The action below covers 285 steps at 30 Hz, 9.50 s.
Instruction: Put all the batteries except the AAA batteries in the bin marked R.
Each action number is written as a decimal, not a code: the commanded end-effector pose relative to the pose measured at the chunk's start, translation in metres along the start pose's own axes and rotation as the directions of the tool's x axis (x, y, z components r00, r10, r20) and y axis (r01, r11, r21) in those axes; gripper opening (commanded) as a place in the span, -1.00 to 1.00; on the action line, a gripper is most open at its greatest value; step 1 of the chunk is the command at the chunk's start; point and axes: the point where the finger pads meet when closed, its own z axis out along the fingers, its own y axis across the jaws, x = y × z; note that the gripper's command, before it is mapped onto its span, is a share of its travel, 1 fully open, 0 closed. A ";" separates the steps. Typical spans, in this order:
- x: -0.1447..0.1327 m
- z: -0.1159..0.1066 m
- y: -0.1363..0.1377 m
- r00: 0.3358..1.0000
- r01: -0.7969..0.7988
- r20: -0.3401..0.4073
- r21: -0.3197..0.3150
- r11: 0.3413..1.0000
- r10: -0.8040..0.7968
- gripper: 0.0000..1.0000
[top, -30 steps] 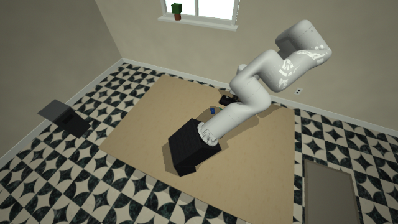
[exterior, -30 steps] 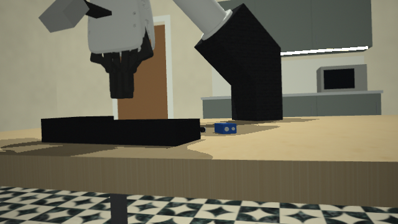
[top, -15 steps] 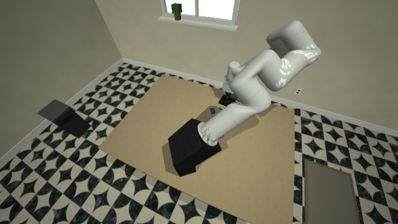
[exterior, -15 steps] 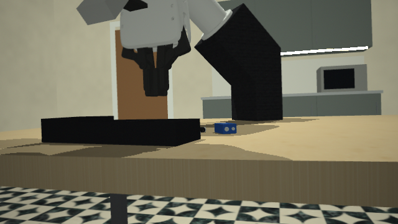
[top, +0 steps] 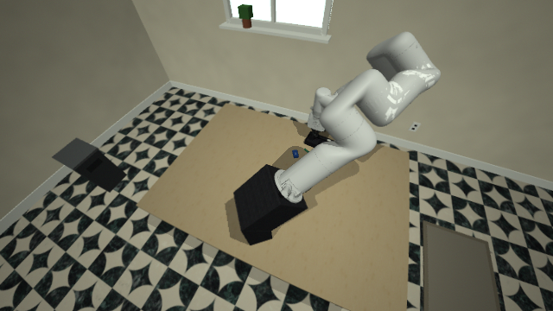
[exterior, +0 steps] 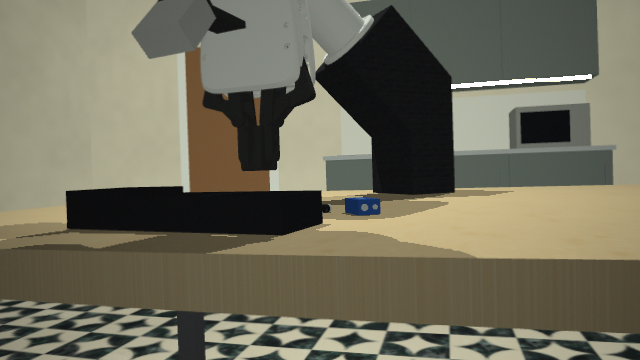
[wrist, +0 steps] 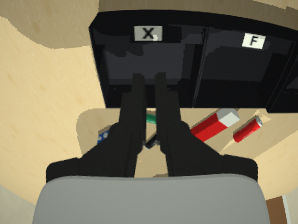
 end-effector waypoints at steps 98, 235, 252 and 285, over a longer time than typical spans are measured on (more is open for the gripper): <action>0.001 -0.015 -0.001 1.000 0.000 -0.002 0.001 1.000 0.000 -0.85; -0.142 0.040 -0.060 0.806 0.593 -0.002 0.000 0.806 -0.593 -0.16; -0.142 0.051 -0.059 0.806 0.593 -0.002 0.000 0.806 -0.593 -0.16; -0.142 0.051 -0.059 0.806 0.593 -0.002 0.000 0.806 -0.593 -1.00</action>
